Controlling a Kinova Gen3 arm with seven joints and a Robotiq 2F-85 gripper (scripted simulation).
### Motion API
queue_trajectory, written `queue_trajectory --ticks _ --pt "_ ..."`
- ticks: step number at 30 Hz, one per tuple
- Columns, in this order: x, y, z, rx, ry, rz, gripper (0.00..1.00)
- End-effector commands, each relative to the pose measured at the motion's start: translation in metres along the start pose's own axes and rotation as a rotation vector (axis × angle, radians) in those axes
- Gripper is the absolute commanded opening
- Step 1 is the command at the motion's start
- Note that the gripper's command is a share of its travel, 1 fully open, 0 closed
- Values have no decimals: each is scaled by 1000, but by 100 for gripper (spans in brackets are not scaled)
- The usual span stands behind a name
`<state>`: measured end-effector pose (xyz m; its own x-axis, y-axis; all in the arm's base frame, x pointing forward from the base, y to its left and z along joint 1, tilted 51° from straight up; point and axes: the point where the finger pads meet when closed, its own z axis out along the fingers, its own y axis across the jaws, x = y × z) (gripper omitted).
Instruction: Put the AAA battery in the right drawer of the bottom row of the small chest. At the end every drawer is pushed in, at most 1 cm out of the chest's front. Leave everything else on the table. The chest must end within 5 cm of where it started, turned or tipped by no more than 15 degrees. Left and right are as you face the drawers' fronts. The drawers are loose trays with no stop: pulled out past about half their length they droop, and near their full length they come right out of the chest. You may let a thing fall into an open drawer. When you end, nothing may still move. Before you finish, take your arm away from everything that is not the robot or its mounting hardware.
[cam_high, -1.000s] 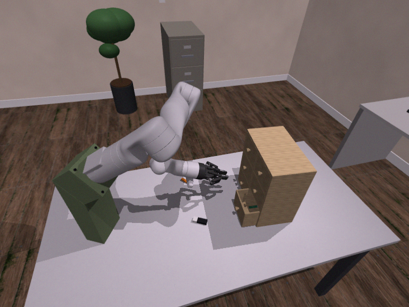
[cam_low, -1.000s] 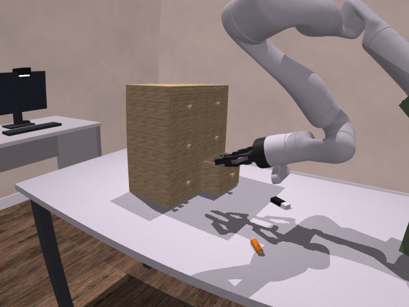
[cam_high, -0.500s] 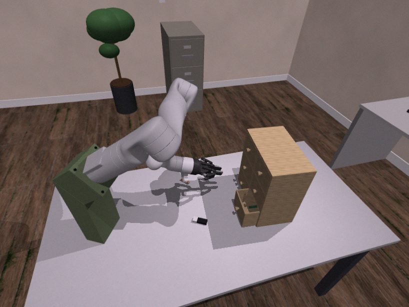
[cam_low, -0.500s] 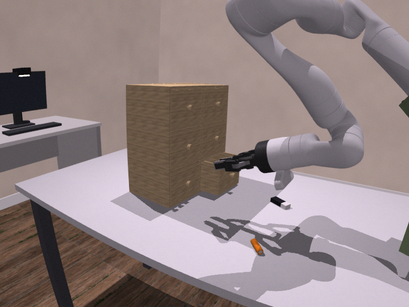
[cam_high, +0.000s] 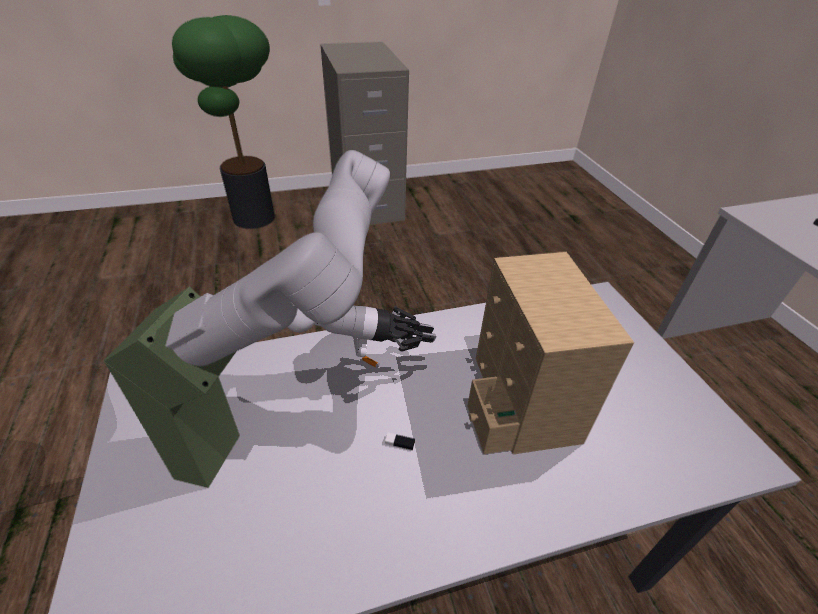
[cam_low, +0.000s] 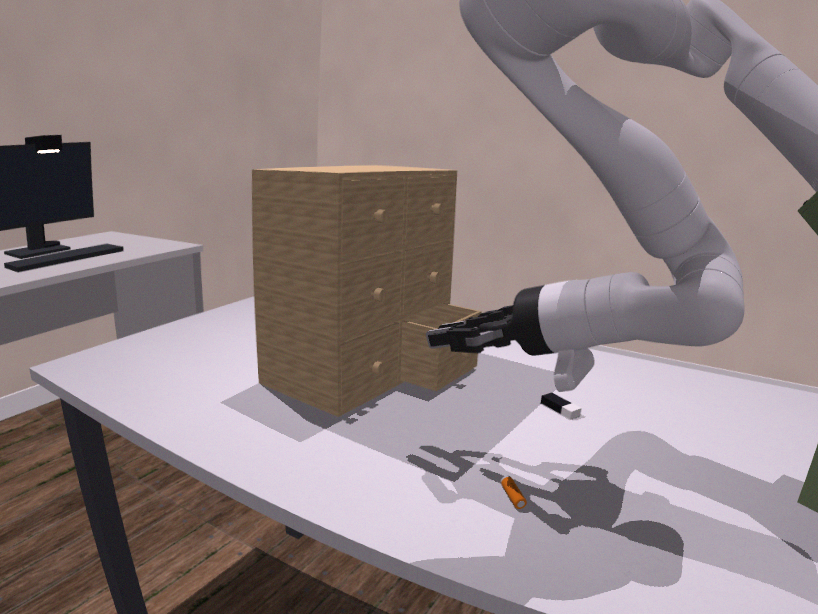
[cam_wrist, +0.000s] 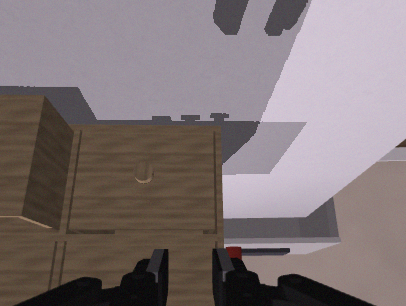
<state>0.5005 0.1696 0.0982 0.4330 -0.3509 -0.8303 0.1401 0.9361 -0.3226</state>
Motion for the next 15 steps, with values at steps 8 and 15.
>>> queue_trajectory --ticks 8,15 --pt "1 18 -9 -6 -2 8 24" --pt "3 30 -17 -6 -2 8 24"
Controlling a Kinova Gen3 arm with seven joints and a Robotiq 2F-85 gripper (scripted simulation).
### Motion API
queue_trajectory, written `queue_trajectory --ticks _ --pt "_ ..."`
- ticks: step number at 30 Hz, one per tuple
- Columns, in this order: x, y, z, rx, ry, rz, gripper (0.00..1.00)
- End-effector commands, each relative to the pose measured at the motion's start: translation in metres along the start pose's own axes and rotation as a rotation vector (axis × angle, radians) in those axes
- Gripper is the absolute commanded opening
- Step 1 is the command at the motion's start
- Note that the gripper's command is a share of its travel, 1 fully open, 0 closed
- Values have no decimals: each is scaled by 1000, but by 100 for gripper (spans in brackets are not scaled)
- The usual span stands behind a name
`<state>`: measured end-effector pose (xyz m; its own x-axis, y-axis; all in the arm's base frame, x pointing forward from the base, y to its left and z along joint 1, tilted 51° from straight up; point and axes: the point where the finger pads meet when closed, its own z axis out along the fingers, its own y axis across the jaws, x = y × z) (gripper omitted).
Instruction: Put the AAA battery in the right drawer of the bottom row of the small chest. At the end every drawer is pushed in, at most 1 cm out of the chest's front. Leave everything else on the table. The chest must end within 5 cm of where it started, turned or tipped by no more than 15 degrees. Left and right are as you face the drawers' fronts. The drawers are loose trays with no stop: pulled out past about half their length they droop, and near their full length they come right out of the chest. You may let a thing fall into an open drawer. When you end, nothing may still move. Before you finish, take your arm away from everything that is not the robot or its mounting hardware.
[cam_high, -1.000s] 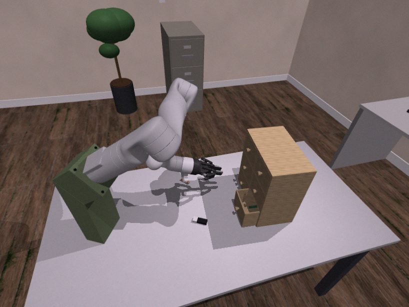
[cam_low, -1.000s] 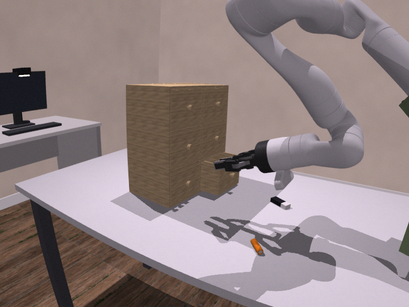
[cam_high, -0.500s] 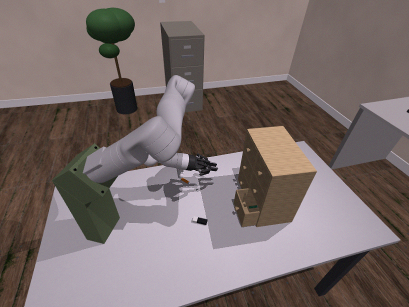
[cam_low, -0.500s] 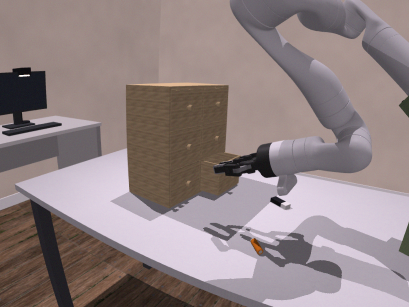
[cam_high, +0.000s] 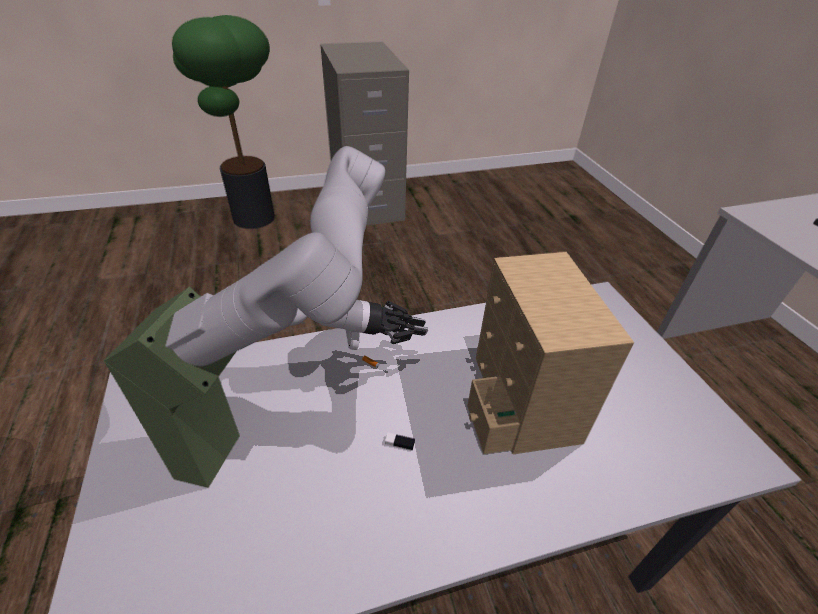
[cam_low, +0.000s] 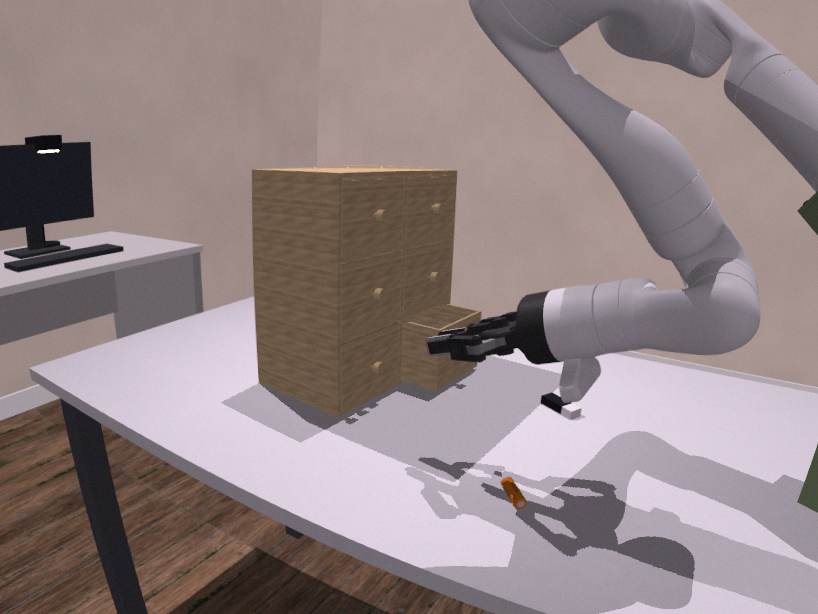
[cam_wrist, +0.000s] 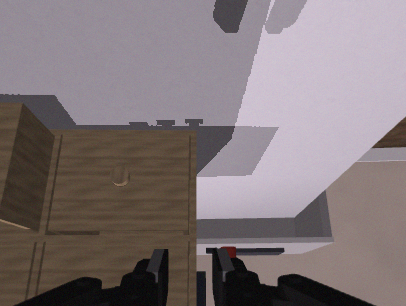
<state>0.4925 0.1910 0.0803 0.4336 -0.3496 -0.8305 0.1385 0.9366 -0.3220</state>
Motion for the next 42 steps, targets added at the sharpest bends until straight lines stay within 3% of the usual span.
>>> queue_trajectory --ticks 1,42 --pt "0 7 -3 -4 -2 7 24" --pt "6 44 -26 -4 -2 7 24"
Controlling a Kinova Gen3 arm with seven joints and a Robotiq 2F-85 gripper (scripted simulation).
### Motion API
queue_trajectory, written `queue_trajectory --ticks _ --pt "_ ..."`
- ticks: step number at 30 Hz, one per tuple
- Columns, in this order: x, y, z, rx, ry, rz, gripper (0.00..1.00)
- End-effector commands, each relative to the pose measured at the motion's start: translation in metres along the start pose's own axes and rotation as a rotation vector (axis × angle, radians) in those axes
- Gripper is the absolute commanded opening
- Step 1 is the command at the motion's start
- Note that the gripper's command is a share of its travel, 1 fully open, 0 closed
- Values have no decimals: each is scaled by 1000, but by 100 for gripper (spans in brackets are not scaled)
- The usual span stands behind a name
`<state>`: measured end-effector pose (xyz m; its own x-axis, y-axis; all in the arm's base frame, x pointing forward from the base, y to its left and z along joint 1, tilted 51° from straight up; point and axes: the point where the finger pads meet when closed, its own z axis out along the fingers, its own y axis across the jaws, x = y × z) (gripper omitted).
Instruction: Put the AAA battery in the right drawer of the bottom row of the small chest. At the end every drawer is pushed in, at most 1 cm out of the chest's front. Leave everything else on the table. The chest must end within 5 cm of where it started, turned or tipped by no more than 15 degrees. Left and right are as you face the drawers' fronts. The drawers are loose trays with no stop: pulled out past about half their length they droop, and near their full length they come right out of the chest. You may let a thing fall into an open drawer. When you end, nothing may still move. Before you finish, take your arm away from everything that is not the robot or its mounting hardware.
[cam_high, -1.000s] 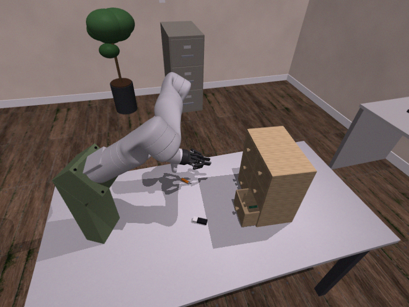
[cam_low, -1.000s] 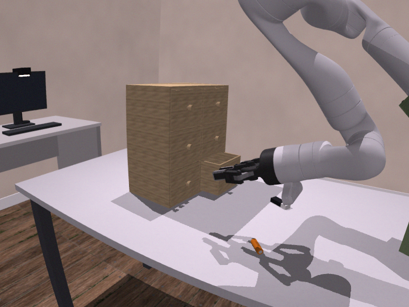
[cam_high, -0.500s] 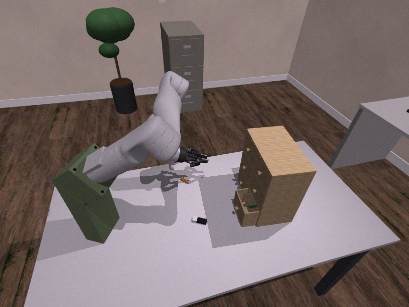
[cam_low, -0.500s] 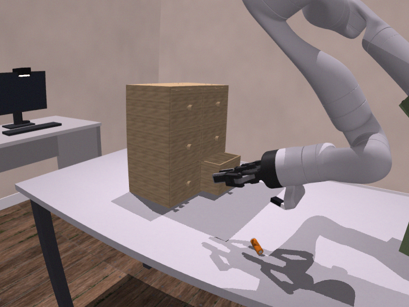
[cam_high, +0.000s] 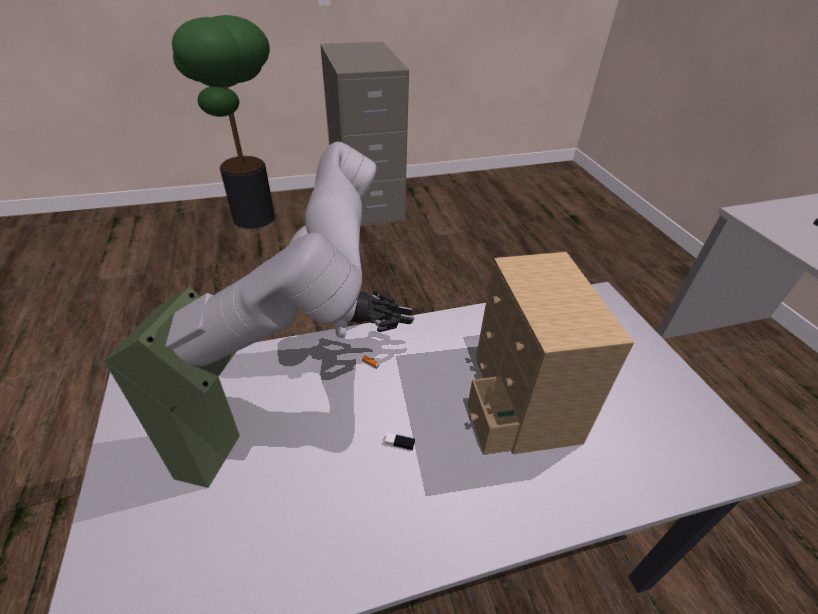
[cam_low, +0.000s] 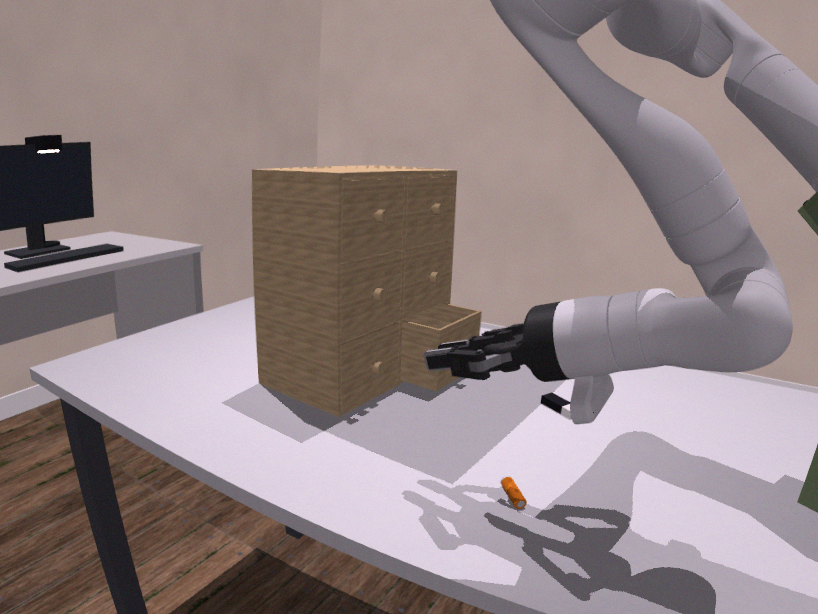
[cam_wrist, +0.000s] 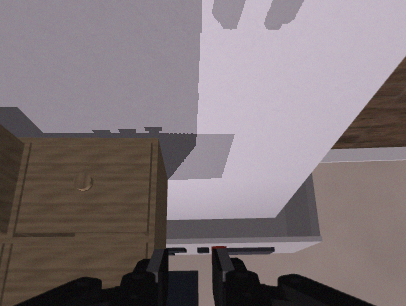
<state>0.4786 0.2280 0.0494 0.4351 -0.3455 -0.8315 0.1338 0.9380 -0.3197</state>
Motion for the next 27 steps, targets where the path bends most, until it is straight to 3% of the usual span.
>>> queue_trajectory --ticks 1,27 --pt "0 2 -1 -1 -1 2 24" --pt "0 7 -4 -1 -1 2 24"
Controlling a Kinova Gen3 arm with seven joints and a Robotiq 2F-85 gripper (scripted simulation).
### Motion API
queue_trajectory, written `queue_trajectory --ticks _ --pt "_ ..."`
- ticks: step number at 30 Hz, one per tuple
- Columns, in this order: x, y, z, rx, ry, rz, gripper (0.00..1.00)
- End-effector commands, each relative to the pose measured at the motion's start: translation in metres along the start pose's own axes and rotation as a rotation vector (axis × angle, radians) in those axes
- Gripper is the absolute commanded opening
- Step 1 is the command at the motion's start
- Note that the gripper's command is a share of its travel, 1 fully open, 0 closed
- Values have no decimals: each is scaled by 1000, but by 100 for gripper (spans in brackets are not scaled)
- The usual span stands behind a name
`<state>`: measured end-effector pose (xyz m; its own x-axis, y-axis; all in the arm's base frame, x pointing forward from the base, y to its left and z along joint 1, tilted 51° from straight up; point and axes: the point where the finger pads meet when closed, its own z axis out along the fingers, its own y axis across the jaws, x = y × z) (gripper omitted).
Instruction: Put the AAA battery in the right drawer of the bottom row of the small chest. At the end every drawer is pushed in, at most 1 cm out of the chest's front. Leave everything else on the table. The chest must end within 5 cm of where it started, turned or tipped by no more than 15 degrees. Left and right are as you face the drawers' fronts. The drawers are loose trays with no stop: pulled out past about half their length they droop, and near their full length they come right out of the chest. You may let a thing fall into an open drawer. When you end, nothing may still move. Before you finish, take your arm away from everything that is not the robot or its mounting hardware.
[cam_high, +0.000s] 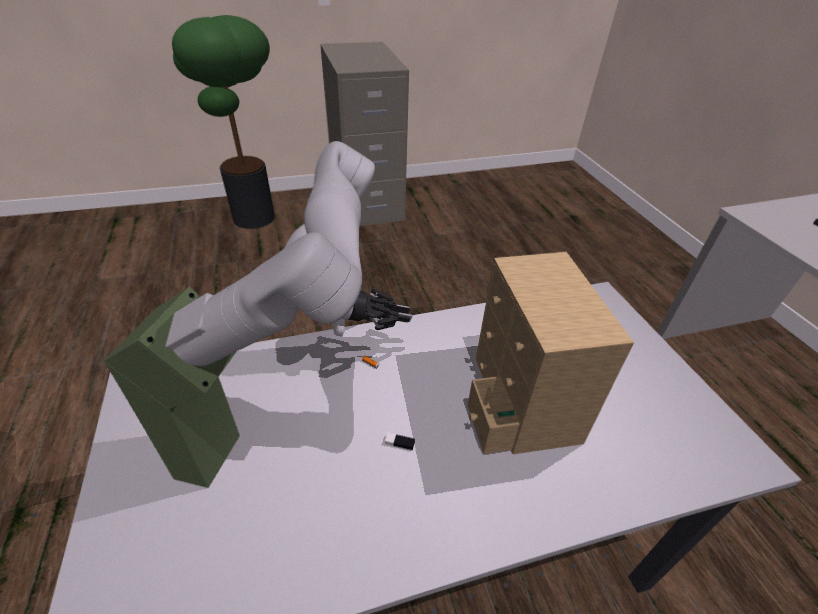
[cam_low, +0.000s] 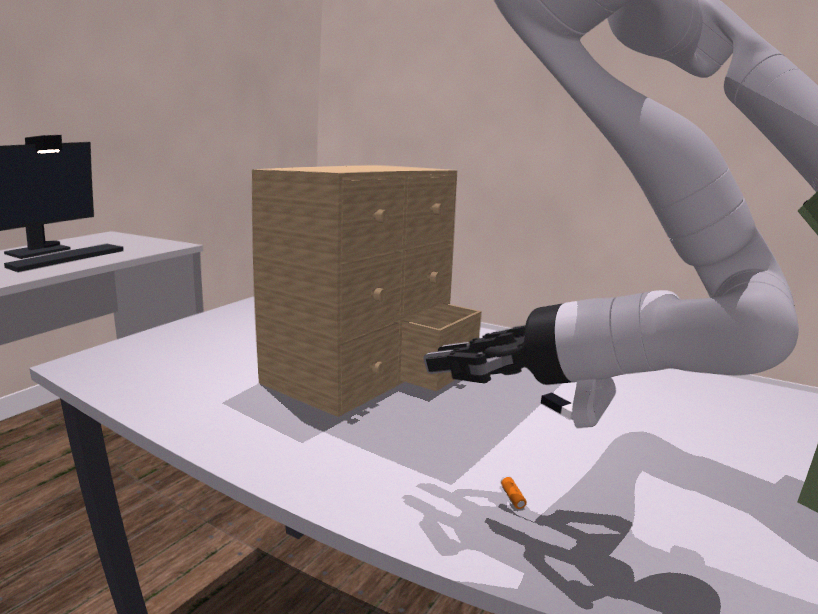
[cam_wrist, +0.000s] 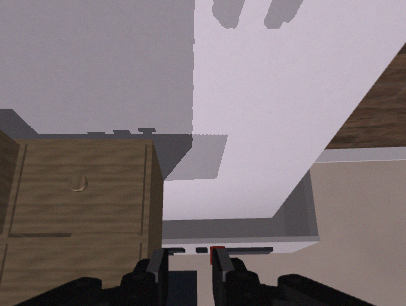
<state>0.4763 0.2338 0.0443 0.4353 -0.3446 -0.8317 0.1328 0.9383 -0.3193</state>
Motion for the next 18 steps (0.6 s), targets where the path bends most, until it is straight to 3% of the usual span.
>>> queue_trajectory --ticks 1,8,9,18 --pt "-1 1 0 -1 -1 1 24" --pt "-1 1 0 -1 -1 1 24" --pt "-1 1 0 -1 -1 1 100" --pt "-1 1 0 -1 -1 1 100"
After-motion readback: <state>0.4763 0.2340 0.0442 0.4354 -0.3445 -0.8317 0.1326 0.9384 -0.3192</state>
